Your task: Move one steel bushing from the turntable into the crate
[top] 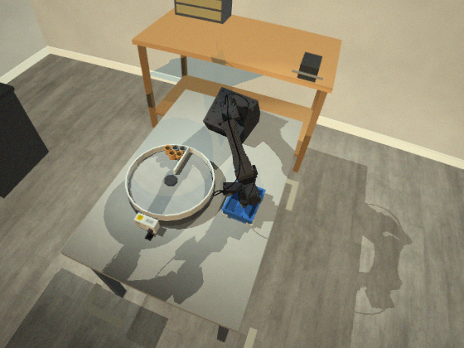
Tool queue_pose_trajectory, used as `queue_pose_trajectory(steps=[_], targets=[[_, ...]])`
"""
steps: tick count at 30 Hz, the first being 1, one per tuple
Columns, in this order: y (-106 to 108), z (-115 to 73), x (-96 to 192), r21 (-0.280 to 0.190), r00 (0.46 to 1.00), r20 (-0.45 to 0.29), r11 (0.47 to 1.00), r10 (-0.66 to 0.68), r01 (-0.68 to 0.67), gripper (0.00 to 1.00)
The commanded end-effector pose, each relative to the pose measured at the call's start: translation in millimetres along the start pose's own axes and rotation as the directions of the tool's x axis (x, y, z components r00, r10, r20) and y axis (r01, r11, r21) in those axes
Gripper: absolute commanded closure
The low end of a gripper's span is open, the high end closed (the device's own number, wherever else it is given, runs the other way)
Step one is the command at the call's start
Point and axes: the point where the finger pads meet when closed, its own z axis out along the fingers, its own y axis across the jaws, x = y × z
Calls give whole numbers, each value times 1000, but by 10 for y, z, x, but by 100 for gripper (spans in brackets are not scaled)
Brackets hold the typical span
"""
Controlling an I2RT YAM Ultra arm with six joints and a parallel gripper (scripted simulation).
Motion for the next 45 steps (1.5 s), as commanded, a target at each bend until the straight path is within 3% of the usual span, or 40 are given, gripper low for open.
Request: queue_pose_trajectory(steps=[1,25,26,45], targets=[[2,-106,46,-13,1000,-7,1000,-16,16,100],[2,-106,46,-13,1000,-7,1000,-16,16,100],[2,-106,46,-13,1000,-7,1000,-16,16,84],[4,-106,46,-14,1000,-7,1000,-15,15,84]])
